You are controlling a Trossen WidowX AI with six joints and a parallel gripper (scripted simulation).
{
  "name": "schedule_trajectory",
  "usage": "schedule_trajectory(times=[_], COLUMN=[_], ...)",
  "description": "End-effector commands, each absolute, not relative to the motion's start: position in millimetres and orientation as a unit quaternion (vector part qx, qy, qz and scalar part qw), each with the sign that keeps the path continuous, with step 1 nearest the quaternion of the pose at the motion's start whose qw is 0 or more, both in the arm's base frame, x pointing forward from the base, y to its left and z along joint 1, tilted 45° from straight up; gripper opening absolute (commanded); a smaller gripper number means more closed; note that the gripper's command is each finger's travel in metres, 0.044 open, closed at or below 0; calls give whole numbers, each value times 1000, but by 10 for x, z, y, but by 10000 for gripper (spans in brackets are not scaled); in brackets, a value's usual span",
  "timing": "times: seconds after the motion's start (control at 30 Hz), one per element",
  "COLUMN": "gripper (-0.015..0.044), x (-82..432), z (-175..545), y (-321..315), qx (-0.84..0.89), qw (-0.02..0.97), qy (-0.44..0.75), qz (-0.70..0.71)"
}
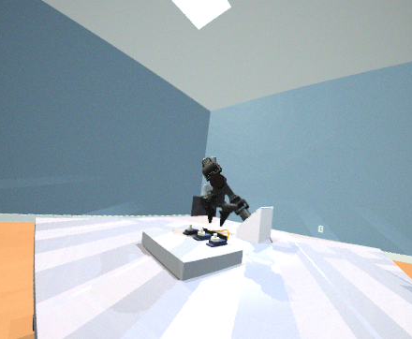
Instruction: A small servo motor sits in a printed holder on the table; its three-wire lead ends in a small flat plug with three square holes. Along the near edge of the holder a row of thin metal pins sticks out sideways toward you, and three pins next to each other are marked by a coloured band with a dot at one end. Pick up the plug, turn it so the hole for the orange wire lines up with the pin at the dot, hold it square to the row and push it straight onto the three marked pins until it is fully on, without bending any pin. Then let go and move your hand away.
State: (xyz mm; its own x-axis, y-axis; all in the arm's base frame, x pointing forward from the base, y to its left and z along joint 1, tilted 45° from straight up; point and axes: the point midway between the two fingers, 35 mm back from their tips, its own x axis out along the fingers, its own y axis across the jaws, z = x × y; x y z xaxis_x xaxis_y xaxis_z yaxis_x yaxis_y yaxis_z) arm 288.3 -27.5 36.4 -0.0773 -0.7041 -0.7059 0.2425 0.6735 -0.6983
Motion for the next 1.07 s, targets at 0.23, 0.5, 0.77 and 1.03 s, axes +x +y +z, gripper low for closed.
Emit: schedule_trajectory(times=[0.23, 0.5, 0.77, 1.03], gripper=[440, 440, 440, 440], x=[2926, 2926, 2926, 2926], z=[608, 608, 608, 608], y=[-25, -25, -25, -25], qx=[-176, -176, -176, -176], qw=[662, 662, 662, 662], qy=[634, 634, 634, 634], qz=[-359, -359, -359, -359])
